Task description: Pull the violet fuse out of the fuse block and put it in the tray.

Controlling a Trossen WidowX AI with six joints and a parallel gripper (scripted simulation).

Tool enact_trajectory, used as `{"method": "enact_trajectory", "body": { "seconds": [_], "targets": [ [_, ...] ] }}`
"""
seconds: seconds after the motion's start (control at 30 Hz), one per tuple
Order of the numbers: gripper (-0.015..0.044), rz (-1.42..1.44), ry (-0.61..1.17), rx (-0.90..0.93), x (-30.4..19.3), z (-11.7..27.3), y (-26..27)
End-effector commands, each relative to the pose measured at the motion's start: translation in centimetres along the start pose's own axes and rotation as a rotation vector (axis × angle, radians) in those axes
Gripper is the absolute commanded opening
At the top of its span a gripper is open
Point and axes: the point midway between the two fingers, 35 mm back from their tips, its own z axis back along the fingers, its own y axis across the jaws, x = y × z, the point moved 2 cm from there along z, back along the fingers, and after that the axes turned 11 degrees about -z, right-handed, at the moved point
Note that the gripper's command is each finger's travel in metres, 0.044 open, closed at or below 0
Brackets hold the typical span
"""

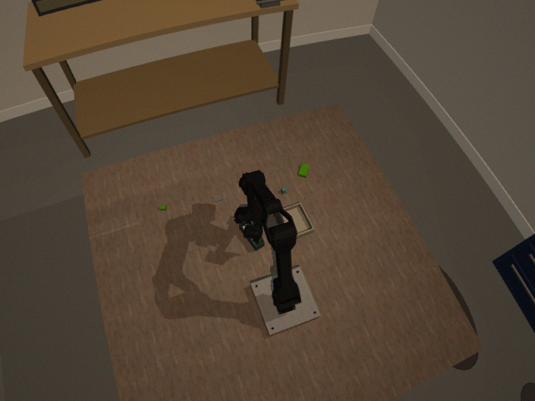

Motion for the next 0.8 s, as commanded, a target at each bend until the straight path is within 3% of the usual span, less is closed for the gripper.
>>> {"method": "enact_trajectory", "body": {
  "seconds": [0.0,0.1,0.33,0.43,0.77],
  "targets": [
    [0.0400,0.000,0.000,0.000,0.0,0.2,0.1],
    [0.0400,0.000,0.000,0.000,-0.5,2.1,0.7],
    [0.0400,0.000,0.000,0.000,-0.5,2.3,0.8],
    [0.0321,-0.137,-0.011,-0.018,-0.4,1.9,0.8],
    [0.0073,-1.080,-0.169,-0.088,0.0,1.2,1.2]
  ]
}}
